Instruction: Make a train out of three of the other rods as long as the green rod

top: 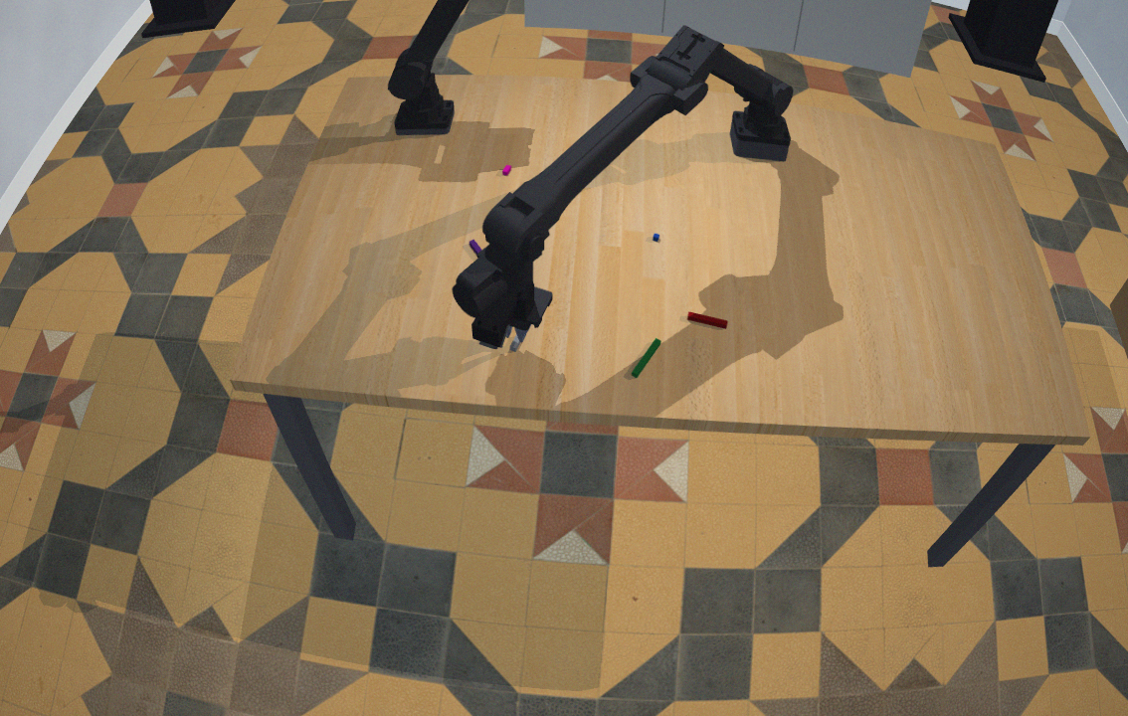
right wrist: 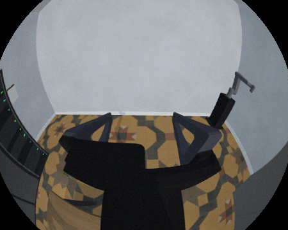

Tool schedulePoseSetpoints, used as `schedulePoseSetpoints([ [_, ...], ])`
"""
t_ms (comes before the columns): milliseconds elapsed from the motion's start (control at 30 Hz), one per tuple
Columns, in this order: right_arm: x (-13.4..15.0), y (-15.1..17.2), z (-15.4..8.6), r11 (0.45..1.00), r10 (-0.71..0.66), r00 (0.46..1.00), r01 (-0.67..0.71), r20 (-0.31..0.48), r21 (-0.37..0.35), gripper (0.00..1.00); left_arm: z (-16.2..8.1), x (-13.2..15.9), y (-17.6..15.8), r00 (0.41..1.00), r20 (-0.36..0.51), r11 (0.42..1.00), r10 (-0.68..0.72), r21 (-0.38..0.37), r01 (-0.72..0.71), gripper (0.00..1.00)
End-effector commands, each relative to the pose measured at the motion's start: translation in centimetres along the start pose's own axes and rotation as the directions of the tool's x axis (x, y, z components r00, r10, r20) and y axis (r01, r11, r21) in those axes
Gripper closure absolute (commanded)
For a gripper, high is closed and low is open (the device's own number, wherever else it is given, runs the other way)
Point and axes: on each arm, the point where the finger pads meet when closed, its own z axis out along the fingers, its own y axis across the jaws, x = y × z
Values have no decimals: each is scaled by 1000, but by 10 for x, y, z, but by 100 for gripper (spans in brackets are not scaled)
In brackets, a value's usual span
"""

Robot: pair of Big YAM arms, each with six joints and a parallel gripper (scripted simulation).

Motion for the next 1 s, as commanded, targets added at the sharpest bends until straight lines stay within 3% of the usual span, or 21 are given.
schedulePoseSetpoints([
  [0,-39,-6,5,1000,9,997,-10,70,12,0,13,4,-4,1000,-11,1000,-4,-5,4,77],
  [500,-39,-6,5,1000,9,997,-10,70,12,0,12,4,-4,1000,-10,1000,-4,-5,4,77],
  [700,-39,-6,5,1000,9,997,-10,70,12,0,-23,0,-11,999,41,1000,-1,16,0,77],
  [800,-39,-6,5,1000,9,997,-10,70,12,0,-20,1,-11,999,39,1000,-1,15,0,77],
  [833,-39,-6,5,1000,9,997,-10,70,12,0,15,9,-8,1000,-9,1000,2,-4,-2,77],
  [967,-39,-6,5,1000,9,997,-10,70,12,0,-1,9,-9,1000,4,1000,1,1,-1,77],
])
